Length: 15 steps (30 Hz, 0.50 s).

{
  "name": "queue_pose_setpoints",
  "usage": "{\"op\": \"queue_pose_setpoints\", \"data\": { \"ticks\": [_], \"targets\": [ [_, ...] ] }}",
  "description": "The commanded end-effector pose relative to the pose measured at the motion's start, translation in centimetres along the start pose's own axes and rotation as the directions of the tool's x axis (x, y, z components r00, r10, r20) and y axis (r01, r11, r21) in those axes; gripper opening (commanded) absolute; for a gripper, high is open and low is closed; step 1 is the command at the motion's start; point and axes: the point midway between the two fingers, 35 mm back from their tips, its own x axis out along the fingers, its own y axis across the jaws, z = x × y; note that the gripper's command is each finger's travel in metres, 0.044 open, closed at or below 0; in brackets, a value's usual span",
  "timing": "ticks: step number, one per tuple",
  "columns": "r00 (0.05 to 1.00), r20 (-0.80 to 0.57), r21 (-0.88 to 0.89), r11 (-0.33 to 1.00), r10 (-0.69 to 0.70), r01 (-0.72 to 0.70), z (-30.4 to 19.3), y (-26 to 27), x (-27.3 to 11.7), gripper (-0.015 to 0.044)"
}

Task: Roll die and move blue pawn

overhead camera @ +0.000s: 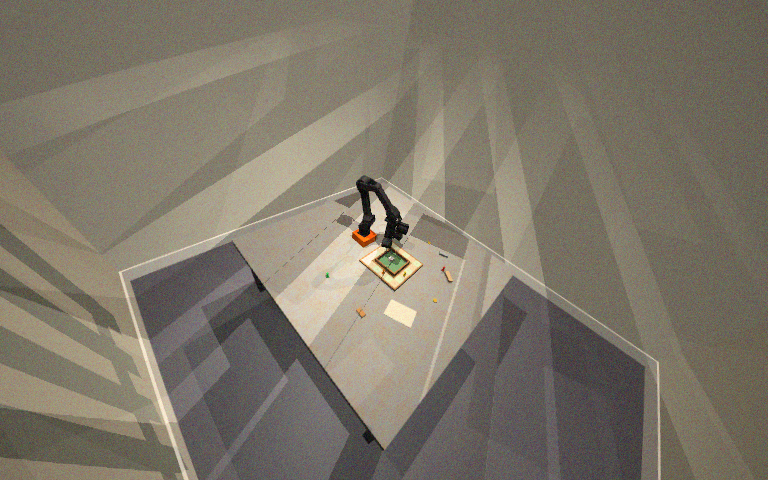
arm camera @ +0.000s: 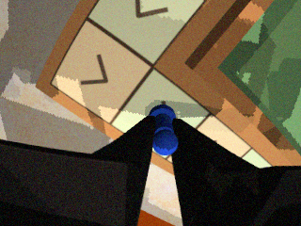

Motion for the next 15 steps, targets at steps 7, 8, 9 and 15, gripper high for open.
{"op": "queue_pose_setpoints", "data": {
  "ticks": [7, 8, 9, 15],
  "targets": [
    [1.000, 0.001, 0.000, 1.000, 0.000, 0.000, 0.0, 0.0, -0.1, 0.0210],
    [1.000, 0.001, 0.000, 1.000, 0.000, 0.000, 0.0, 0.0, -0.1, 0.0236],
    [1.000, 0.001, 0.000, 1.000, 0.000, 0.000, 0.1, 0.0, -0.3, 0.0263],
    [1.000, -0.006, -0.004, 1.000, 0.003, -0.003, 0.1, 0.0, -5.1, 0.0420]
  ]
}}
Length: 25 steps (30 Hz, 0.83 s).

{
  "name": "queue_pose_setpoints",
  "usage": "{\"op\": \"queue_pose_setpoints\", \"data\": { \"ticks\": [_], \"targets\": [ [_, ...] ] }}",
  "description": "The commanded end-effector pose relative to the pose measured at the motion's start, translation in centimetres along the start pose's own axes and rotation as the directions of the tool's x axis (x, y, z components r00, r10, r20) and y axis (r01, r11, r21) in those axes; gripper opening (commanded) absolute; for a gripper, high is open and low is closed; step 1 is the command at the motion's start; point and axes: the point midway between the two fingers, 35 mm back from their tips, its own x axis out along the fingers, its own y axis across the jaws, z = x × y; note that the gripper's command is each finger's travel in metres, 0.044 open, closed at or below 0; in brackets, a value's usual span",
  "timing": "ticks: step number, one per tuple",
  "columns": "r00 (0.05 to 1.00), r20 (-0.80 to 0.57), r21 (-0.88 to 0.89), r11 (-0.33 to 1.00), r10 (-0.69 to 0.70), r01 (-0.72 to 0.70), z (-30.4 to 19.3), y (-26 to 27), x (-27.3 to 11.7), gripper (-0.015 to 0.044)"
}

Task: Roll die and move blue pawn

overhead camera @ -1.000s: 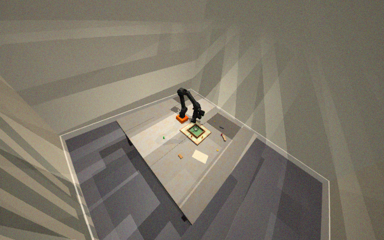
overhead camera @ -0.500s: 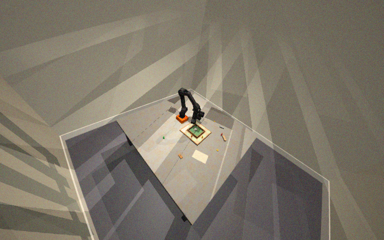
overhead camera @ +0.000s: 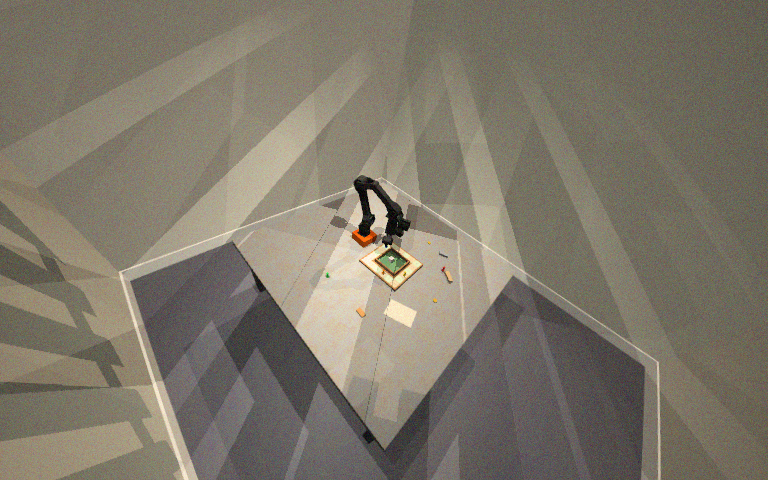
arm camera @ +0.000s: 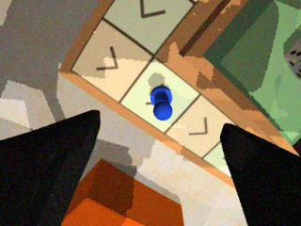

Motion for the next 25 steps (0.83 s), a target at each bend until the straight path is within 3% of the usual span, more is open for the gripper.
{"op": "queue_pose_setpoints", "data": {
  "ticks": [1, 5, 13, 25],
  "targets": [
    [1.000, 0.012, -0.005, 1.000, -0.002, 0.002, 0.1, 0.0, -2.0, 0.0440],
    [1.000, 0.012, 0.042, 0.999, -0.002, 0.002, 0.0, -0.6, -2.7, 0.0440],
    [1.000, 0.009, 0.518, 0.855, -0.008, 0.003, -3.2, -5.5, -9.5, 0.0440],
    [1.000, 0.011, 0.502, 0.865, -0.011, 0.004, -3.0, -5.5, -9.2, 0.0440]
  ]
}}
